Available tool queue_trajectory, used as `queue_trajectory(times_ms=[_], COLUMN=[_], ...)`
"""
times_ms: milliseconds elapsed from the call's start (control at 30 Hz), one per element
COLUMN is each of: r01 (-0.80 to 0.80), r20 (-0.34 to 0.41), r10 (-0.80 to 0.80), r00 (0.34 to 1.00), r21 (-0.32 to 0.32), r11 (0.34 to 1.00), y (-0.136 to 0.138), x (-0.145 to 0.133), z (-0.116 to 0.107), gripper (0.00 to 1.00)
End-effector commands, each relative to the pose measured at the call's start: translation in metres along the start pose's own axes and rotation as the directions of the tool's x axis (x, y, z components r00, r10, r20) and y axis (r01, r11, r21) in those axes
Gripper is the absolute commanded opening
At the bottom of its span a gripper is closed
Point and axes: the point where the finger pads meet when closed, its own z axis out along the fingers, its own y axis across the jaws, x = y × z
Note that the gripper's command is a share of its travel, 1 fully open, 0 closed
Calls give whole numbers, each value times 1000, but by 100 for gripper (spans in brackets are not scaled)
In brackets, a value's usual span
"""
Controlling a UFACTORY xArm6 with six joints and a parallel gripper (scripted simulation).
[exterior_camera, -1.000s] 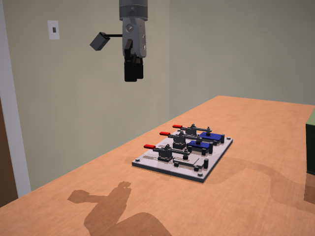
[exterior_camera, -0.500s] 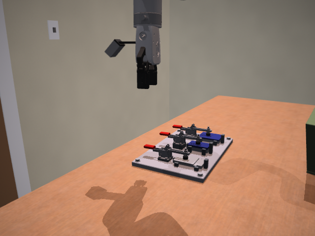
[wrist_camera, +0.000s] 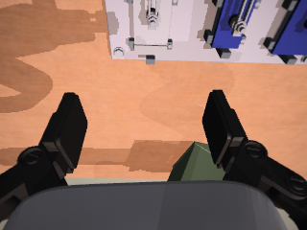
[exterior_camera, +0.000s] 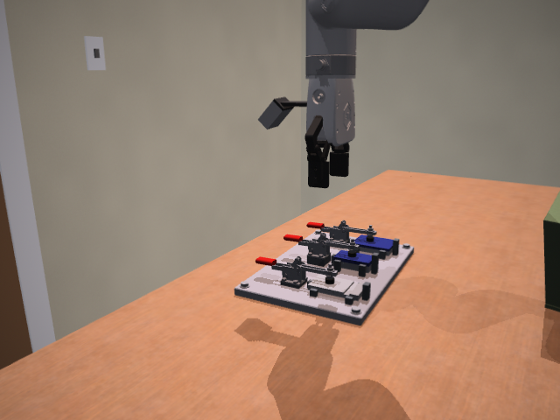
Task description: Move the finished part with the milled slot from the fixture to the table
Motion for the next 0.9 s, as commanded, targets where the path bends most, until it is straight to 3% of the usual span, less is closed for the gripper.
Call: queue_trajectory(times_ms=[0,367,400,867], r01=[-39,-39,-39,-39], r20=[-12,-12,-11,-12], r10=[38,39,39,39], r00=[999,999,999,999], r21=[-12,-12,-12,-12], r11=[999,999,999,999], y=[8,8,8,8], x=[-17,-17,-17,-17], z=[5,5,5,5], gripper=[100,100,0,0])
